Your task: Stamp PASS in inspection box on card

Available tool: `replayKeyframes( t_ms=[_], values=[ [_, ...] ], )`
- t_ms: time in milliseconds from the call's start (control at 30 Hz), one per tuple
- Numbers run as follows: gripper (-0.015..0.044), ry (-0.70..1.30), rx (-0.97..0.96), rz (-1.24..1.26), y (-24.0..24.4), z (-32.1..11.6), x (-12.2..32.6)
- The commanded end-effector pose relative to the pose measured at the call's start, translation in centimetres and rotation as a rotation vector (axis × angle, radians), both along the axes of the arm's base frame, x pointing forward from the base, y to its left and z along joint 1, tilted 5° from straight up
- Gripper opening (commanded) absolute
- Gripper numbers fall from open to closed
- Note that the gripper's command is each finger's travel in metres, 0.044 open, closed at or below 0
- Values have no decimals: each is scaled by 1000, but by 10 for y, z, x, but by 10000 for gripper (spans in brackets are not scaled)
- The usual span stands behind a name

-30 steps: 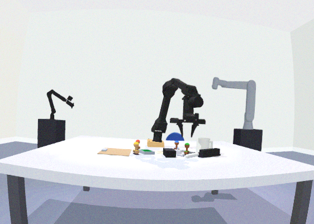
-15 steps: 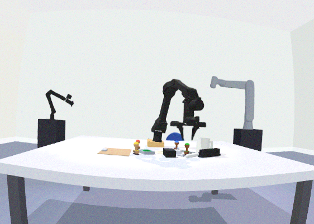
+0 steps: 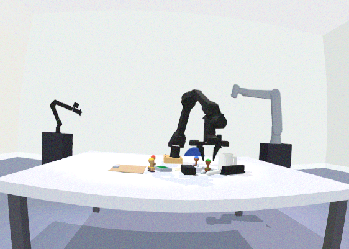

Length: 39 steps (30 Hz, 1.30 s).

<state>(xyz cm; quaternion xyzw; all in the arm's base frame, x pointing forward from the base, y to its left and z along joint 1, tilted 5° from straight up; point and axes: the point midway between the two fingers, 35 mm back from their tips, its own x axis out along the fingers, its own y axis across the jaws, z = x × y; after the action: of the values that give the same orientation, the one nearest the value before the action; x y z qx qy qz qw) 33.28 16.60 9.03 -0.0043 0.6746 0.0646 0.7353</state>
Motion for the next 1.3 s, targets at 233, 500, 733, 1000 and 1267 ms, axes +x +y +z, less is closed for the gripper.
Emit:
replayKeyframes(
  t_ms=[233, 500, 733, 1000, 1267],
  values=[
    [225, 13, -1, 0, 2, -22, -1],
    [225, 13, -1, 0, 2, -34, -2],
    [225, 13, -1, 0, 2, -34, -2],
    [100, 7, -3, 4, 2, -32, 0],
    [8, 7, -3, 4, 2, -32, 0]
  ],
)
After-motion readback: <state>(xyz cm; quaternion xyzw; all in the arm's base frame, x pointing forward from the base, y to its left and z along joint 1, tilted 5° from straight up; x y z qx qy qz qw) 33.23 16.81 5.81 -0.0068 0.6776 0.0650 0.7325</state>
